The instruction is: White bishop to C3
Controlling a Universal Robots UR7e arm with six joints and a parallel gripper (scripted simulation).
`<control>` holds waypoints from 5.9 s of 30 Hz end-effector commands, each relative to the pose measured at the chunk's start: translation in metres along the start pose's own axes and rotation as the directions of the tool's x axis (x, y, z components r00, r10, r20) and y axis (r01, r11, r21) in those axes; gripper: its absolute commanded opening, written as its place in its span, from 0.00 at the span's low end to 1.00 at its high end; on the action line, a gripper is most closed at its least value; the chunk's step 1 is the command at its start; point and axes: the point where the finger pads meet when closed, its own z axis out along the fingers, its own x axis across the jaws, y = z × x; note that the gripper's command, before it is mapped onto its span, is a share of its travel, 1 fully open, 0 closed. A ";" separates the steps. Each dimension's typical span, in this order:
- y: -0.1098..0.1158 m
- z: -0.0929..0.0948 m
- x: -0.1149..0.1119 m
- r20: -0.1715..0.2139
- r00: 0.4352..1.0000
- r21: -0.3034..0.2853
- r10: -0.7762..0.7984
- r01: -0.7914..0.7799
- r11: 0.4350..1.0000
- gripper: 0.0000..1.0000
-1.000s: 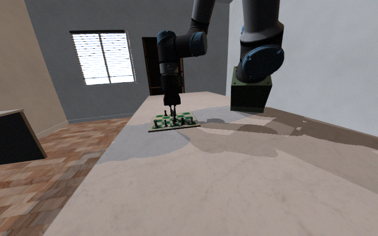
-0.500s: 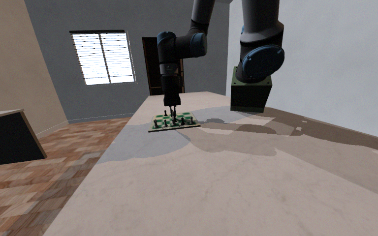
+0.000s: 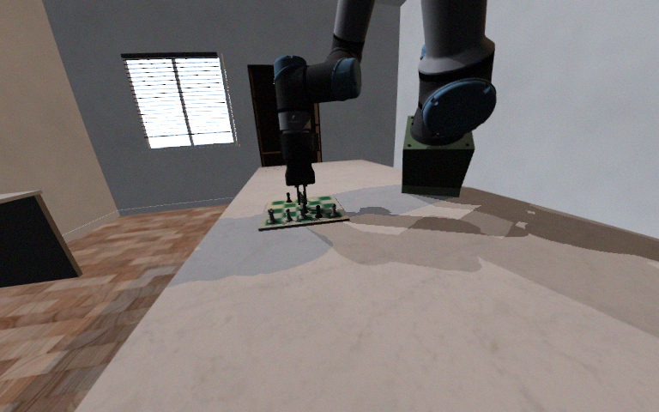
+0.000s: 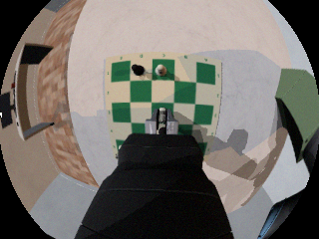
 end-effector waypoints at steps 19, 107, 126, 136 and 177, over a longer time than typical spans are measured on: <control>0.000 0.000 0.000 0.001 1.000 0.000 0.000 0.000 1.000 0.00; 0.000 -0.090 0.000 0.001 1.000 0.000 0.000 0.000 1.000 1.00; 0.000 -0.099 0.000 0.001 1.000 0.000 0.000 0.000 1.000 1.00; 0.000 -0.134 0.000 0.001 1.000 0.000 0.000 0.000 1.000 1.00; 0.000 -0.162 0.000 0.001 1.000 0.000 0.000 0.000 1.000 1.00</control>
